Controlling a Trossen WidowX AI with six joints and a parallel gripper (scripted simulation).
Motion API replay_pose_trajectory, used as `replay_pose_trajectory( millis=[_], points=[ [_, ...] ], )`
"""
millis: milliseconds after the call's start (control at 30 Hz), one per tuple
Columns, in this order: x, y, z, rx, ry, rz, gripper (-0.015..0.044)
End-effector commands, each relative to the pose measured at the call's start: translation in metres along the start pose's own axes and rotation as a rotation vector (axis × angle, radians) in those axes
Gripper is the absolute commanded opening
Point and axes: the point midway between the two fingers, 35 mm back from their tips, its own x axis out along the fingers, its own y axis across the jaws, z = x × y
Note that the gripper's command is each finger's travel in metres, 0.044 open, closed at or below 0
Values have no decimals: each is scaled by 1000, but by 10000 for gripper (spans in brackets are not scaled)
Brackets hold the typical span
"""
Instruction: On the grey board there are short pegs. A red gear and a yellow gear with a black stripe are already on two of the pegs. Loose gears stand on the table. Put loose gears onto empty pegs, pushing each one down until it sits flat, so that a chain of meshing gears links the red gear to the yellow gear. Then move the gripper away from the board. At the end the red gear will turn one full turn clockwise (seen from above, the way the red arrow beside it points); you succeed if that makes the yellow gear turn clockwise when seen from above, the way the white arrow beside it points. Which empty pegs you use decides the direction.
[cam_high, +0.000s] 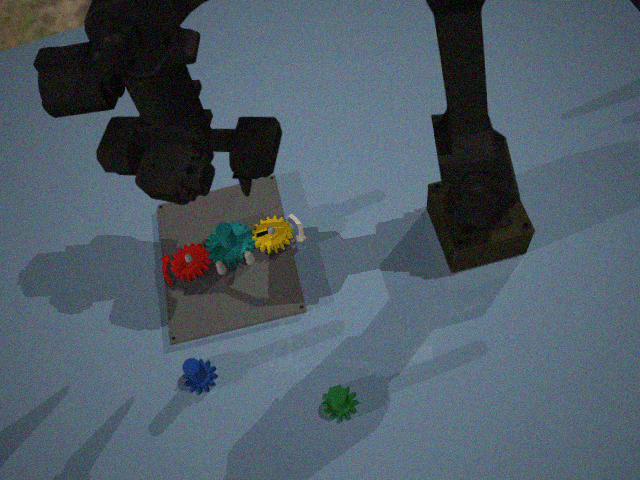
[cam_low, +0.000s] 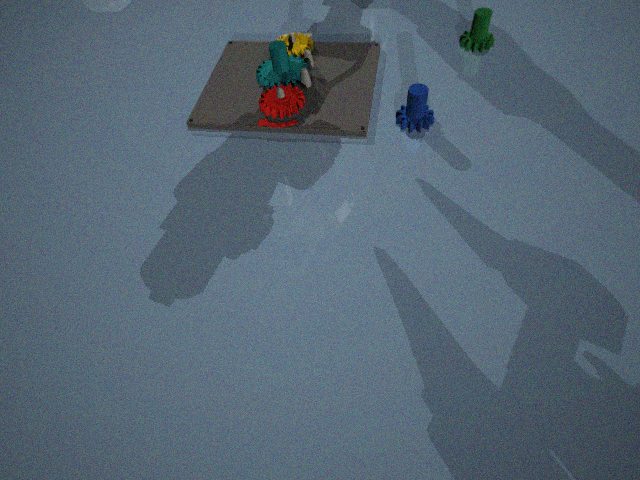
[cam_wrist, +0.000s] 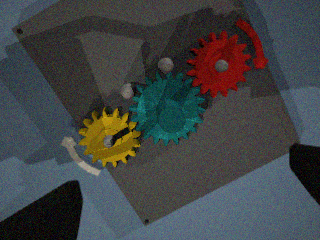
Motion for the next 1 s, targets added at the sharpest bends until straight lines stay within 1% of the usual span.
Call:
replay_pose_trajectory(
  millis=[0, 967],
  points=[
    [-1, 0, 0, 0, 0, 0, 440],
    [-1, 1, 4, 3, -1, 0, 440]
  ],
)
